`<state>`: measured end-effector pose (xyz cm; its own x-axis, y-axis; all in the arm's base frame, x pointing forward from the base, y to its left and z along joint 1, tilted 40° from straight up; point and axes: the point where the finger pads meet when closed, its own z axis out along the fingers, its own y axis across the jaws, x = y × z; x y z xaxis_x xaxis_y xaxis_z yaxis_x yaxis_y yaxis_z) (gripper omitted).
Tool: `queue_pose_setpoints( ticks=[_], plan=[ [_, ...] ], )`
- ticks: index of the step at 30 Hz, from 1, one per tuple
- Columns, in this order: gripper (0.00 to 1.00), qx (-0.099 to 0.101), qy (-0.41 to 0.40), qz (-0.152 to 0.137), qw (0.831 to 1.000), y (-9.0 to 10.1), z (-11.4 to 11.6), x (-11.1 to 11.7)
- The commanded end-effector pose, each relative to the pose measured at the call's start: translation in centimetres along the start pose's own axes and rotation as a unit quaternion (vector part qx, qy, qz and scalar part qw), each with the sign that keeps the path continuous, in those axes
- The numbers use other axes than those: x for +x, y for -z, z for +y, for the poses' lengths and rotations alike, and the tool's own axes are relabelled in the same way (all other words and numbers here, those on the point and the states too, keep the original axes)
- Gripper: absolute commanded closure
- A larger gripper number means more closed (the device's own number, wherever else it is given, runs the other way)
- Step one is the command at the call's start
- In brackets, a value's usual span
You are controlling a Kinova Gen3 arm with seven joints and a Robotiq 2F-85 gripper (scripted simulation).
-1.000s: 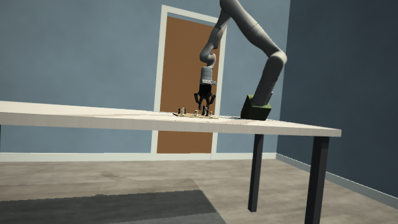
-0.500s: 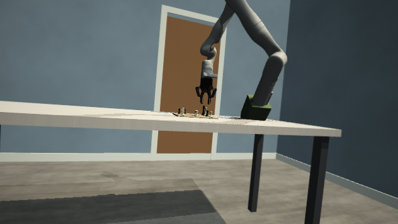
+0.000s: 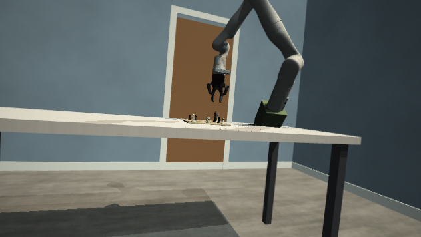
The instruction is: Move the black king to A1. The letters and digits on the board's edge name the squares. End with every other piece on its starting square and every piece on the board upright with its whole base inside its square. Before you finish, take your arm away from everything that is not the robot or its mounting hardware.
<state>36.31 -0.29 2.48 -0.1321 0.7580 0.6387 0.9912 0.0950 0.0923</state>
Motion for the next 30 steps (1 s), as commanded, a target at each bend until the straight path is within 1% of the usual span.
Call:
queue_pose_setpoints(
  ticks=[1, 22, 30],
  plan=[
    [0.0, -0.002, 0.0, -0.002, 1.0, 0.24, 0.12, -0.07],
    [0.0, -0.002, 0.0, -0.002, 1.0, 0.26, 0.12, -0.07],
    [0.0, -0.002, 0.0, -0.002, 1.0, 0.94, 0.12, -0.07]
  ],
)
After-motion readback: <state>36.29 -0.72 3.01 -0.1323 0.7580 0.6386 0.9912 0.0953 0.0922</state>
